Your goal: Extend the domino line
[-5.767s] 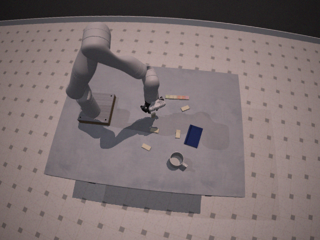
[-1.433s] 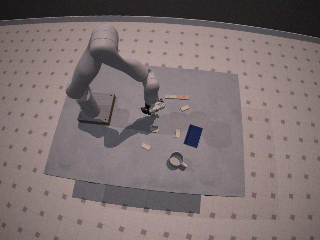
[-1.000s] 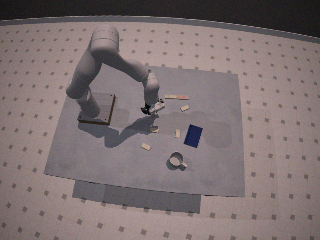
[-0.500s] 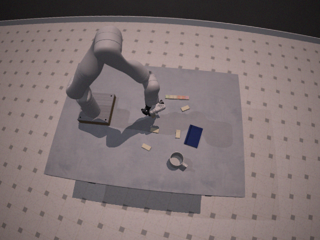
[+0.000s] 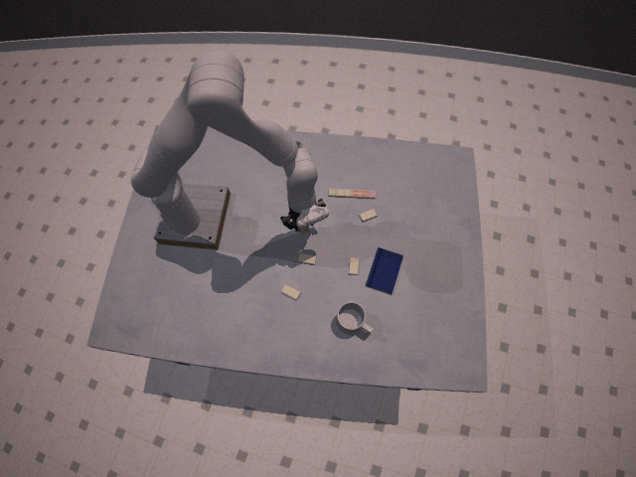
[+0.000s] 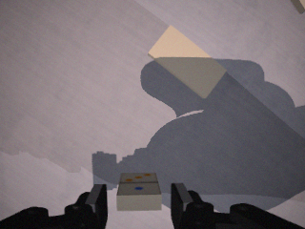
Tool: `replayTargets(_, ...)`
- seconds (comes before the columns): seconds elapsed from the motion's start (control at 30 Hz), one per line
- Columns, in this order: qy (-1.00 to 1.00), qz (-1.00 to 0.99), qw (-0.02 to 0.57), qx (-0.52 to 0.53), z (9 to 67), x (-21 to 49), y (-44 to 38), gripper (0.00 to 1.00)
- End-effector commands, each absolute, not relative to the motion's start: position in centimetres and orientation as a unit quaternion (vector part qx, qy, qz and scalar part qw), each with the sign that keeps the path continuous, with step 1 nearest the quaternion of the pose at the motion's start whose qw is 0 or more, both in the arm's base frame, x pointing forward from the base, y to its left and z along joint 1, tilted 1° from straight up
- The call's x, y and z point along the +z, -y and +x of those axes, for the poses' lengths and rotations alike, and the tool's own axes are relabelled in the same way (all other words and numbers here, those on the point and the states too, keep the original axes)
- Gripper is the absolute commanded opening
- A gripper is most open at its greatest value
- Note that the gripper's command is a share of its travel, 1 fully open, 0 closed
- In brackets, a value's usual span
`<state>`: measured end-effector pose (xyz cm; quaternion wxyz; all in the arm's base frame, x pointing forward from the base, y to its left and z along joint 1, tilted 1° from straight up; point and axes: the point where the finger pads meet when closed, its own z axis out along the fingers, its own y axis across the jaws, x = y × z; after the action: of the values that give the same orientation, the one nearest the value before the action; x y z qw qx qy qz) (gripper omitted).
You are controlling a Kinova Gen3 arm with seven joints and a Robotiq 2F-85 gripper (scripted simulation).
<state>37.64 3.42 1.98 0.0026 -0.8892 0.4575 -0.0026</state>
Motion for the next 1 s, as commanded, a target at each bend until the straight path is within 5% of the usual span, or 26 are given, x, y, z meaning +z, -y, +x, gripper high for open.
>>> replayTargets(0.0,-0.457,-0.889,0.003,-0.003,37.69,2.02,-3.42,0.47)
replayTargets(0.13,-0.457,-0.889,0.003,-0.003,37.69,2.02,-3.42,0.47)
replayTargets(0.17,-0.457,-0.889,0.003,-0.003,37.69,2.02,-3.42,0.33)
replayTargets(0.97,-0.457,-0.889,0.003,-0.003,37.69,2.02,-3.42,0.33)
